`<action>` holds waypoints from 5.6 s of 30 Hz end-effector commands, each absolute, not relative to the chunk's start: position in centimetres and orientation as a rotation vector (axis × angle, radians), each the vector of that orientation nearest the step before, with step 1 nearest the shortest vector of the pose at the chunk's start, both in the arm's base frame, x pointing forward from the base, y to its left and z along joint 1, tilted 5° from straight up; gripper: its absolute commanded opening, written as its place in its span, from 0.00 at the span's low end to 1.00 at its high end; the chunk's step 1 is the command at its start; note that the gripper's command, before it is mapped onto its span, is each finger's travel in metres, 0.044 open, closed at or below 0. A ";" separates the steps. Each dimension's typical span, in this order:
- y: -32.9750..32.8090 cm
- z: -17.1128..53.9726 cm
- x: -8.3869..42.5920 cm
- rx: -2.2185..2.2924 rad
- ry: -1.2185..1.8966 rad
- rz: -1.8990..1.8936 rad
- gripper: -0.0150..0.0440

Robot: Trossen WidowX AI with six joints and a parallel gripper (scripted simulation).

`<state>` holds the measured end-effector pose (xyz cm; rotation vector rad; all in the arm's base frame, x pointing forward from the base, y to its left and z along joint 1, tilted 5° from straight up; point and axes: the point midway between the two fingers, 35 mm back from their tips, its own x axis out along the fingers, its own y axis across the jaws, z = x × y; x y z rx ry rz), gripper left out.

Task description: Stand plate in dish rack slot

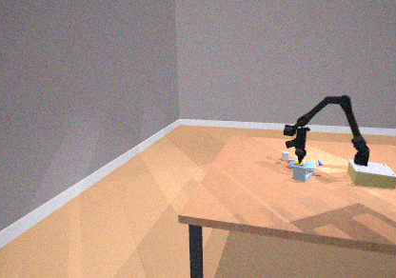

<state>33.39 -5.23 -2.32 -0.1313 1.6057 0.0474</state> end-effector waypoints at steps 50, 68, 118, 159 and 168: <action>-5.0 5.4 34.8 -0.130 1.608 0.054 0.25; -4.7 13.0 35.0 -0.130 1.608 0.054 0.25; 5.8 6.0 27.7 0.161 1.609 0.484 0.25; 5.7 1.3 27.9 0.016 0.615 1.265 0.25; 5.1 1.4 27.7 -0.072 0.319 1.263 0.25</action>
